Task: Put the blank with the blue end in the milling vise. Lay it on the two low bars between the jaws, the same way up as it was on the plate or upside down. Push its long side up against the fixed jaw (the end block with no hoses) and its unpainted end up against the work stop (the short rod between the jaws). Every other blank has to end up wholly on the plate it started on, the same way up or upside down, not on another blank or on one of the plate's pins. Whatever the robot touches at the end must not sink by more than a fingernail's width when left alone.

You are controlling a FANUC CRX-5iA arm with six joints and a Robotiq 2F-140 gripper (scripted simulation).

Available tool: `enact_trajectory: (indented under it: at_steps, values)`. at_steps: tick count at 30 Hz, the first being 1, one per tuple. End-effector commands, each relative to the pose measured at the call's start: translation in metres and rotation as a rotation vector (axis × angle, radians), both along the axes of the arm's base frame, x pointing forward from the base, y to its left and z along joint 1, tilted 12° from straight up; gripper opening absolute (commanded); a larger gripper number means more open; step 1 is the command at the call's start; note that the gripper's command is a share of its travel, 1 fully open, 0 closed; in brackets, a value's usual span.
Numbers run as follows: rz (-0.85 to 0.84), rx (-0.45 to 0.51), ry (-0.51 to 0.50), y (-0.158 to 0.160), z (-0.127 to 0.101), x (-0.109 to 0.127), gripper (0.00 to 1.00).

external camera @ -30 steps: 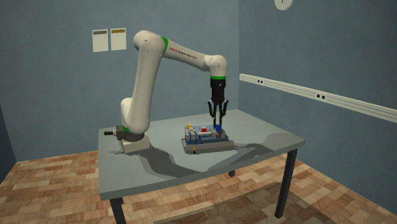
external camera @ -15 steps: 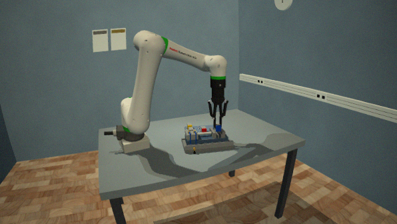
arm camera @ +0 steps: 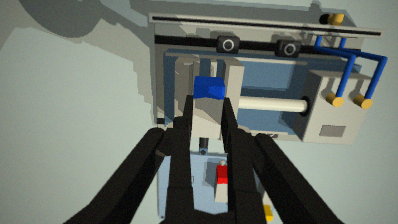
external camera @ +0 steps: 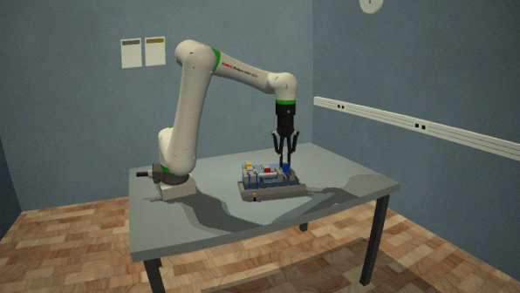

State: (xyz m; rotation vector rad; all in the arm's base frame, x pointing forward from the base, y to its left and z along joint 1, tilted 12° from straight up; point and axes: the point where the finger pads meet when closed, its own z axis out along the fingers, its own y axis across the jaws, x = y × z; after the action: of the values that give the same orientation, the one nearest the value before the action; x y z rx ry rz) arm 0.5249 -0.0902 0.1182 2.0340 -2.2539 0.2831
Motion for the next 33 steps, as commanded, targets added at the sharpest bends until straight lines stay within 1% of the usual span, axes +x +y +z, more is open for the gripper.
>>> enact_trajectory:
  at_steps: [1,33]
  values:
    - [0.000,0.000,-0.002,0.0000,0.0006,0.0006,0.10]
    - [0.000,0.000,-0.002,-0.0006,-0.0020,0.0007,0.10]
